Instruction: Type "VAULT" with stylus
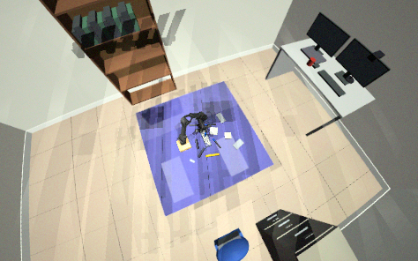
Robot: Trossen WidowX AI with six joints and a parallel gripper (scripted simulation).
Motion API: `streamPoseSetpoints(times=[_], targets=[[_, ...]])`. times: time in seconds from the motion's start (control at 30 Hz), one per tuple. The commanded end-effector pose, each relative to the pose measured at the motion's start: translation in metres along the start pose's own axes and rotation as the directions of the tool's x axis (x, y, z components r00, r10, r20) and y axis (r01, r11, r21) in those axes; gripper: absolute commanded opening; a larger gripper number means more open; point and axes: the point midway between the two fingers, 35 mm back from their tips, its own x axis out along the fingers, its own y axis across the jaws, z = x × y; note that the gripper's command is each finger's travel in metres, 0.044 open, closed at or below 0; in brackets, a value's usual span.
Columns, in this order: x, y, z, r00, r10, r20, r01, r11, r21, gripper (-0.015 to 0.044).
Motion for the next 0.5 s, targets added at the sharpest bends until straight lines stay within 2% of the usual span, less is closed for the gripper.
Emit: streamPoseSetpoints(times=[0.0, 0.17, 0.27, 0.47], targets=[[-0.002, 0.000, -0.004, 1.000, 0.002, -0.002, -0.002, 1.000, -0.007, 0.0081], [-0.001, 0.000, -0.001, 1.000, 0.001, -0.001, -0.001, 1.000, -0.001, 0.0065], [-0.005, 0.000, 0.000, 1.000, 0.002, -0.001, -0.002, 1.000, -0.003, 0.0000], [-0.020, 0.001, 0.003, 1.000, 0.003, -0.003, -0.003, 1.000, -0.006, 0.0000]])
